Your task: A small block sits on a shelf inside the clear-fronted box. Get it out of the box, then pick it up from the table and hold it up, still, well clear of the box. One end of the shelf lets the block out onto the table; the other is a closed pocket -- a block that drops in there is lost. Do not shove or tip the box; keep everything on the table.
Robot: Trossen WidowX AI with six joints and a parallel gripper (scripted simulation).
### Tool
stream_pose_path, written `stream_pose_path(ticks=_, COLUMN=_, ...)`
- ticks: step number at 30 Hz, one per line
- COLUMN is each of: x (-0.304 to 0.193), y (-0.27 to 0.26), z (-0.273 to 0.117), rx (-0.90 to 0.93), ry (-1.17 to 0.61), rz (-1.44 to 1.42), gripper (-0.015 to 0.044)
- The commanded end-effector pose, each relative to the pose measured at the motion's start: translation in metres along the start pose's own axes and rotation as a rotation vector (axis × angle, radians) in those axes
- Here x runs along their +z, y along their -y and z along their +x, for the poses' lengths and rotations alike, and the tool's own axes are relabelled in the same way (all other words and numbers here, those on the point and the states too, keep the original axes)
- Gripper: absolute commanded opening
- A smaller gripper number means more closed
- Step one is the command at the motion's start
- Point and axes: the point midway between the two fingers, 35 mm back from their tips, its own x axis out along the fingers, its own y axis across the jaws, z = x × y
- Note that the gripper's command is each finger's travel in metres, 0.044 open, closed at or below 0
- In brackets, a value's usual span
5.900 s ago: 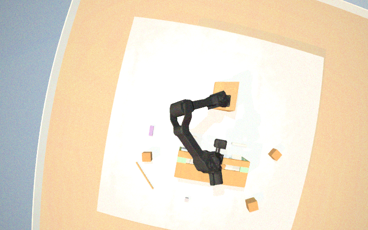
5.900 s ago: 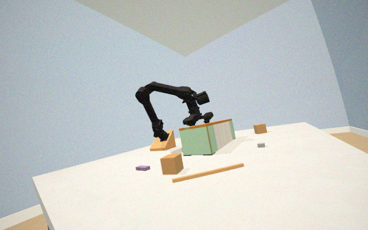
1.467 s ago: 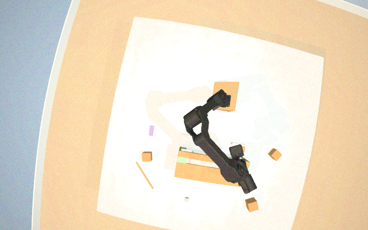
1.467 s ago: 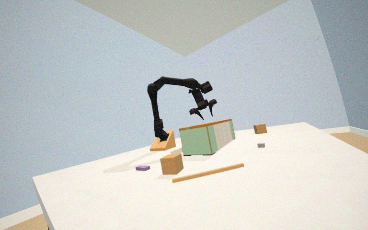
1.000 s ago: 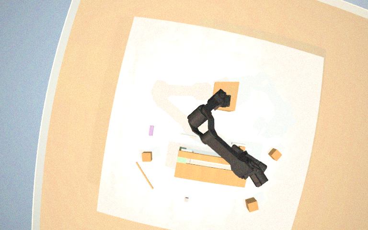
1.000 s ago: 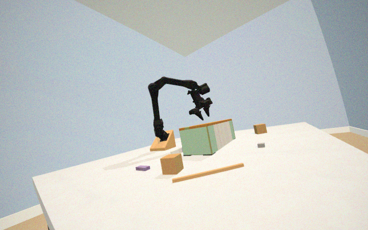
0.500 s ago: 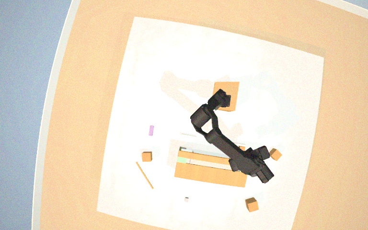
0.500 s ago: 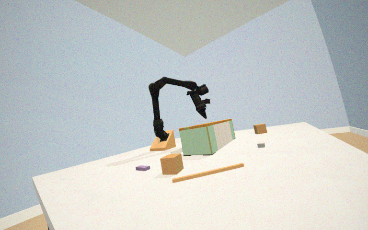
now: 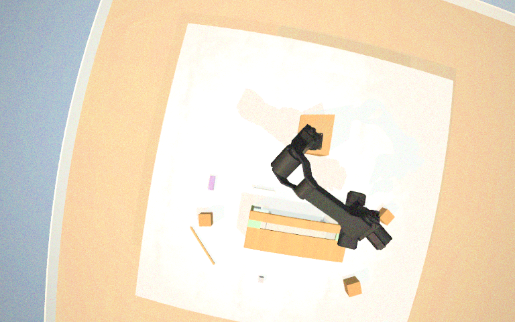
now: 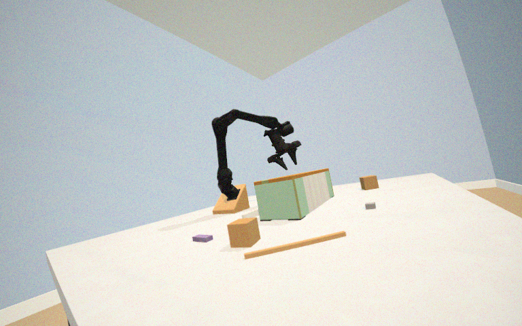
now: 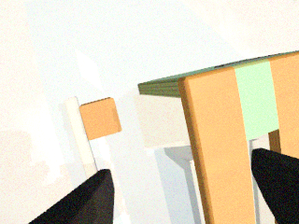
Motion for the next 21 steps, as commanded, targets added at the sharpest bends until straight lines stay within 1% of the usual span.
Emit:
stream_pose_path(ticks=1, x=0.009, y=-0.0128, z=0.0041, rx=-0.045, ry=-0.123, rz=-0.946, gripper=0.0285)
stream_pose_path(ticks=12, x=0.013, y=-0.0167, z=0.0017, rx=-0.024, ry=-0.223, rz=-1.644, gripper=0.0285)
stream_pose_path(ticks=21, x=0.0131, y=-0.0169, z=0.0016, rx=-0.022, ry=-0.228, rz=-1.676, gripper=0.0285)
